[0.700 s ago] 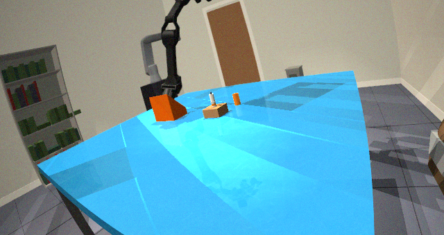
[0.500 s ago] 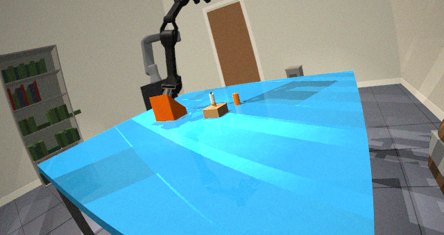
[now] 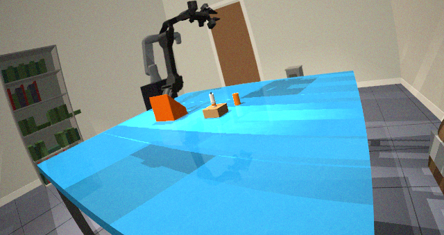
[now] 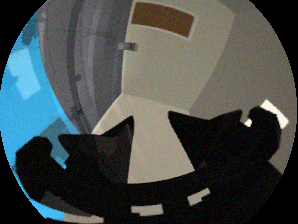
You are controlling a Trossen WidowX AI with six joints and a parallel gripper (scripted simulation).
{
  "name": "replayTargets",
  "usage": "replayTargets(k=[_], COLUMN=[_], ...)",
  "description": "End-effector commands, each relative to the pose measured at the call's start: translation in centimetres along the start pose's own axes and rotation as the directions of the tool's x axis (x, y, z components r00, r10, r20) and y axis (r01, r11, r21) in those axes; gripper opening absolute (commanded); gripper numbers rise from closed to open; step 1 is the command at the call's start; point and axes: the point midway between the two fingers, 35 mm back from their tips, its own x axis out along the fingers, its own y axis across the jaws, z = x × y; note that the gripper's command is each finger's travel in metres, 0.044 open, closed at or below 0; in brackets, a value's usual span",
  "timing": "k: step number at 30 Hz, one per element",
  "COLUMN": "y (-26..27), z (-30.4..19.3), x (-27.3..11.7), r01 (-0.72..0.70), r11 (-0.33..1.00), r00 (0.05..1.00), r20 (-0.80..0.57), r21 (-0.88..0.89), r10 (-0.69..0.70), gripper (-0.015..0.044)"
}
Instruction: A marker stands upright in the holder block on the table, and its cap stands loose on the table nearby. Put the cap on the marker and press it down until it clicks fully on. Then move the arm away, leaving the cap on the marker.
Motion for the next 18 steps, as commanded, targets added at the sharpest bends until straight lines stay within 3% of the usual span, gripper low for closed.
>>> replayTargets(k=[1, 10, 14, 18], y=[5.1, 15.2, 22.0, 28.1], z=[1.4, 0.4, -1.8, -4.8], x=[2.9, 6.6, 7.3, 6.7], r01=[-0.130, -0.360, -0.463, -0.476], r11=[0.990, 0.902, 0.779, 0.627], r00=[0.991, 0.916, 0.817, 0.694], r20=[-0.025, -0.092, -0.136, -0.174], r21=[0.051, 0.239, 0.424, 0.617], r10=[0.131, 0.390, 0.560, 0.699], gripper=[0.0242, 0.0242, 0.0242, 0.0242])
